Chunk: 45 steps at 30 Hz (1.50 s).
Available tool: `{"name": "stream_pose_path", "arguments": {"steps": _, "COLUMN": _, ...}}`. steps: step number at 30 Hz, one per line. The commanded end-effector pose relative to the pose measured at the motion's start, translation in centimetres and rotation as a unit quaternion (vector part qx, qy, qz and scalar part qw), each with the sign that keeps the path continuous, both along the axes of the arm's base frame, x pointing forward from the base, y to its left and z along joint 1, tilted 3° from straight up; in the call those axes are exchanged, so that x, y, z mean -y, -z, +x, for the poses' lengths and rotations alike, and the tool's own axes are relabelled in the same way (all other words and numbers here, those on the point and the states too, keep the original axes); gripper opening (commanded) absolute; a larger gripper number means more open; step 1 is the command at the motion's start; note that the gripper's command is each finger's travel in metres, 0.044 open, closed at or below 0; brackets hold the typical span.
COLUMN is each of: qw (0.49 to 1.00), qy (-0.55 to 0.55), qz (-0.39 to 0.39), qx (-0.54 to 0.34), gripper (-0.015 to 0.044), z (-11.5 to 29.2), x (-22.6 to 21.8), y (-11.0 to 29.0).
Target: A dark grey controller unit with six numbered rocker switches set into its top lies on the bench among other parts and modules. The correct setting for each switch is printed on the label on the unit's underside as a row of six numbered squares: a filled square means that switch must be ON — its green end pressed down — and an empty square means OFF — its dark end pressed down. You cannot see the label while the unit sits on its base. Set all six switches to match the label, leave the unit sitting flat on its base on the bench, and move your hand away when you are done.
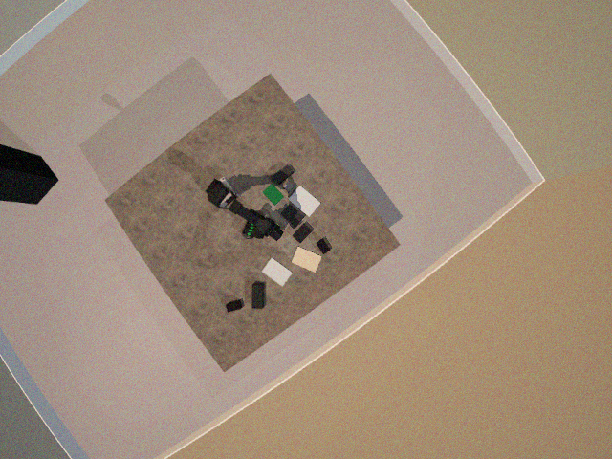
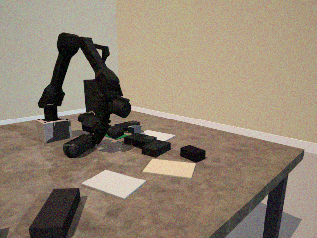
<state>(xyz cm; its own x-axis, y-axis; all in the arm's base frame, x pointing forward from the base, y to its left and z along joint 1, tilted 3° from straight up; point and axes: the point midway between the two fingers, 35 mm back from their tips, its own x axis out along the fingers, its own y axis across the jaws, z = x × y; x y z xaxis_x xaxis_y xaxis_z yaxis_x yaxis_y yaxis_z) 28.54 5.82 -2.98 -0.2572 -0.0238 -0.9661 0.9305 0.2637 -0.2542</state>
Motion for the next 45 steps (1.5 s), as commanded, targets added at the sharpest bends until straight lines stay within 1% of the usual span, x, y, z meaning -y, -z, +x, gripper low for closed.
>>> {"name": "stream_pose_path", "arguments": {"steps": 1, "qw": 1.0, "qy": -0.001, "qz": -0.001, "qx": 0.001, "gripper": 0.0, "z": 1.7, "x": -0.3, "y": -2.0}}
{"name": "stream_pose_path", "arguments": {"steps": 4, "qw": 1.0, "qy": -0.001, "qz": -0.003, "qx": -0.005, "gripper": 0.0, "z": 2.8, "x": -0.5, "y": -4.0}}
{"name": "stream_pose_path", "arguments": {"steps": 10, "qw": 1.0, "qy": -0.002, "qz": -0.002, "qx": -0.004, "gripper": 0.0, "z": 2.8, "x": -0.5, "y": -4.2}}
{"name": "stream_pose_path", "arguments": {"steps": 21, "qw": 0.992, "qy": -0.059, "qz": 0.035, "qx": 0.106, "gripper": 0.0, "z": -2.6, "x": 1.2, "y": -6.4}}
{"name": "stream_pose_path", "arguments": {"steps": 25, "qw": 0.987, "qy": -0.074, "qz": 0.041, "qx": 0.133, "gripper": 0.0, "z": -4.1, "x": 1.6, "y": -6.4}}
{"name": "stream_pose_path", "arguments": {"steps": 29, "qw": 0.987, "qy": -0.074, "qz": 0.041, "qx": 0.133, "gripper": 0.0, "z": -4.0, "x": 1.6, "y": -6.3}}
{"name": "stream_pose_path", "arguments": {"steps": 45, "qw": 0.988, "qy": -0.073, "qz": 0.043, "qx": 0.133, "gripper": 0.0, "z": -4.0, "x": 1.5, "y": -3.7}}
